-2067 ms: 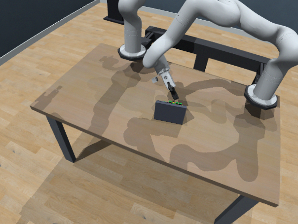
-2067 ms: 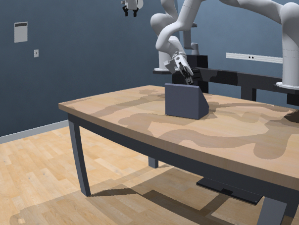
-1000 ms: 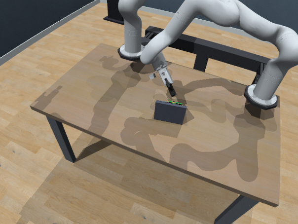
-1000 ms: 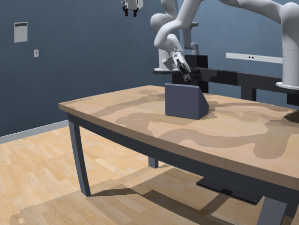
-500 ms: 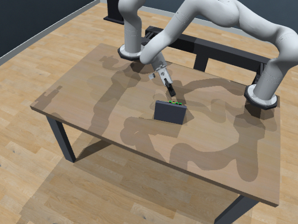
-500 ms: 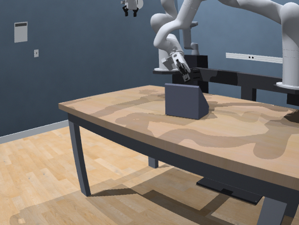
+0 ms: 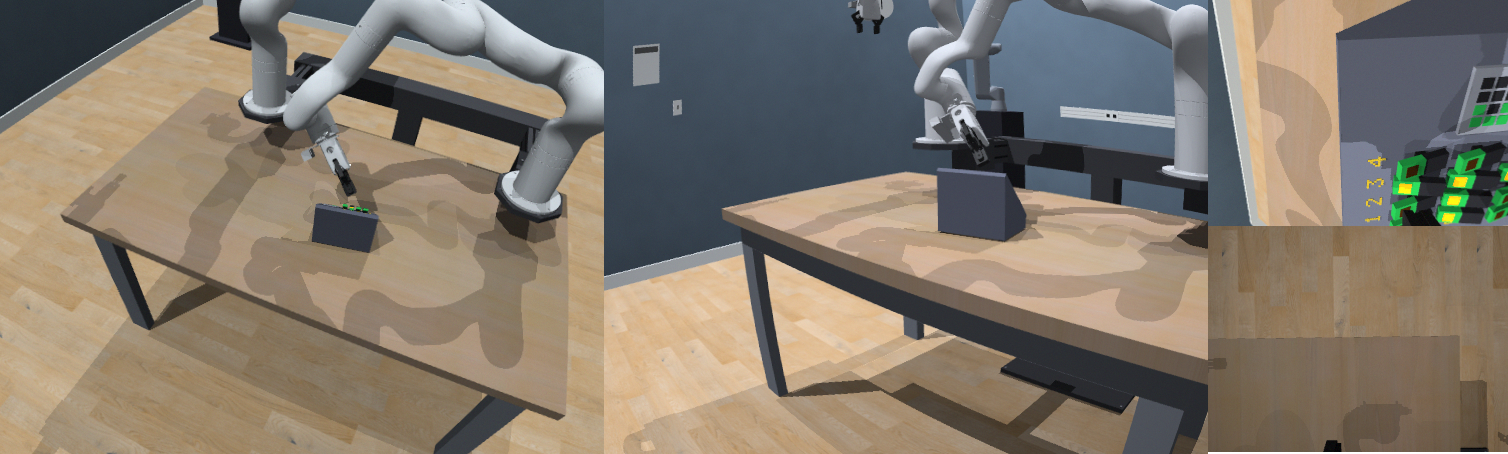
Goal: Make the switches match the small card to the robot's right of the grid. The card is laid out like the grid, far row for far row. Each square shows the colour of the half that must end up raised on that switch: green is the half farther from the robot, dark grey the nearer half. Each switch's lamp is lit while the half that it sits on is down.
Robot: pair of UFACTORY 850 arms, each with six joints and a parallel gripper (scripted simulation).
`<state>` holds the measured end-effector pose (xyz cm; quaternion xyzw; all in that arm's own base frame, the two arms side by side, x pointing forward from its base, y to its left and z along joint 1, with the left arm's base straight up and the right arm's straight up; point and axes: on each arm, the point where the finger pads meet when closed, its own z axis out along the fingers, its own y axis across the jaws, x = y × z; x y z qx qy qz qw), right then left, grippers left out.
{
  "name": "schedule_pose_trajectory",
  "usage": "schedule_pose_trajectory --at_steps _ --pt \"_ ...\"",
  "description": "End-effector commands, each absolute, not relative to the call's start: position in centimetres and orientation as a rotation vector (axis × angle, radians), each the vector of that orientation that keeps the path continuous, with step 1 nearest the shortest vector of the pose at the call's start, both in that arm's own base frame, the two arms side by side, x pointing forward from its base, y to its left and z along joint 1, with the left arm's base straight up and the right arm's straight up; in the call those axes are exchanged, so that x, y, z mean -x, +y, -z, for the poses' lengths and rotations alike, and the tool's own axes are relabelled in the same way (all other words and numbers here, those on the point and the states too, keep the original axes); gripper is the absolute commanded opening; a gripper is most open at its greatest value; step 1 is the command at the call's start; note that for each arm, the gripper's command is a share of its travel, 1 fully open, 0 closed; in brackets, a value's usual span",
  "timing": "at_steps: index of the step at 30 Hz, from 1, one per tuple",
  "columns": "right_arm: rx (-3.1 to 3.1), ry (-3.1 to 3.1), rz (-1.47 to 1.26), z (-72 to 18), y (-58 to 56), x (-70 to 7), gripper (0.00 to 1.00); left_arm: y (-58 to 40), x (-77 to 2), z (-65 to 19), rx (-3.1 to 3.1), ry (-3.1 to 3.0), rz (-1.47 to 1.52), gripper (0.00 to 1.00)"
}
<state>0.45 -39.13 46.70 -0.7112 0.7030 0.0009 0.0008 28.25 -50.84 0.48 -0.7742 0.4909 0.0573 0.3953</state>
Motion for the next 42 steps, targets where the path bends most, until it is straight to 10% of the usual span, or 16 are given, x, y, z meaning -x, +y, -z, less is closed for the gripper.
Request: schedule_pose_trajectory --at_steps 1,42 --pt "2.234 2.209 0.0 -46.8 -39.2 -0.5 1.0 -50.9 -28.3 -0.6 1.964 1.245 -0.144 0.0" --pt "2.234 2.209 0.0 -46.8 -39.2 -0.5 1.0 -50.5 -29.8 1.7 1.964 1.245 -0.144 0.0"
